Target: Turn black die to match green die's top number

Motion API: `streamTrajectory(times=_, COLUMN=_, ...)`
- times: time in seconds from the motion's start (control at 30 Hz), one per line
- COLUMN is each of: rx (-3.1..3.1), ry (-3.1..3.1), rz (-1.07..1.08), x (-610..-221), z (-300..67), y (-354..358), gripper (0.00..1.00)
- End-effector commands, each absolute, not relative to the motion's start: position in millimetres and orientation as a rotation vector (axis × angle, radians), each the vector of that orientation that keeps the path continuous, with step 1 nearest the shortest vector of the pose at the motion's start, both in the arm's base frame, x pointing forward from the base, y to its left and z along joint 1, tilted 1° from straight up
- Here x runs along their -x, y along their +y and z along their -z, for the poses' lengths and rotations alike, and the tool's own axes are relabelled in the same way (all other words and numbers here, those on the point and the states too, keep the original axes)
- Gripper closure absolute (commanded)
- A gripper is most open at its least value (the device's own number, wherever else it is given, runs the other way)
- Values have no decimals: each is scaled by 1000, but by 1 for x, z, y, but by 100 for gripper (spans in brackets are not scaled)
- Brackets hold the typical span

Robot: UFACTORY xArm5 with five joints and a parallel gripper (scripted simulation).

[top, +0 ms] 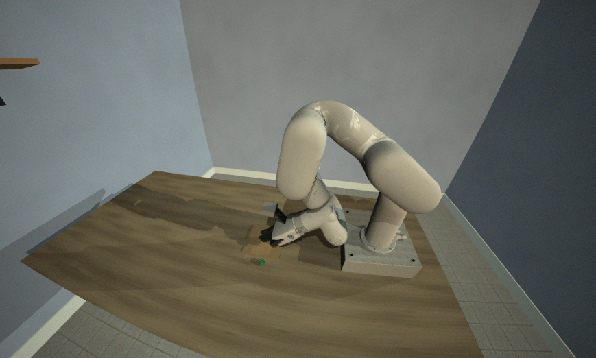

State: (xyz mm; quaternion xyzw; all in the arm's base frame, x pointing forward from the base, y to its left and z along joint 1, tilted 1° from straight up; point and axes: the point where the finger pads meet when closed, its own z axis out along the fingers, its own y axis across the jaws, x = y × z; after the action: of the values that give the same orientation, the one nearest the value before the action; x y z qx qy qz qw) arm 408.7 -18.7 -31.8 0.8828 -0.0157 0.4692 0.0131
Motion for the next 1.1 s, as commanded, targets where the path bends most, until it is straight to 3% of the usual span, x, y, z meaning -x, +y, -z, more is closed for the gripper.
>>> streamTrajectory(times=0.0, rx=-2749, ry=-49, rz=-1464, x=-409, z=31, y=-19, gripper=85)
streamTrajectory(times=0.37, rx=-2749, ry=-49, rz=-1464, x=-409, z=31, y=-19, gripper=69)
streamTrajectory(times=1.07, rx=-2749, ry=-49, rz=-1464, x=-409, z=31, y=-19, gripper=69)
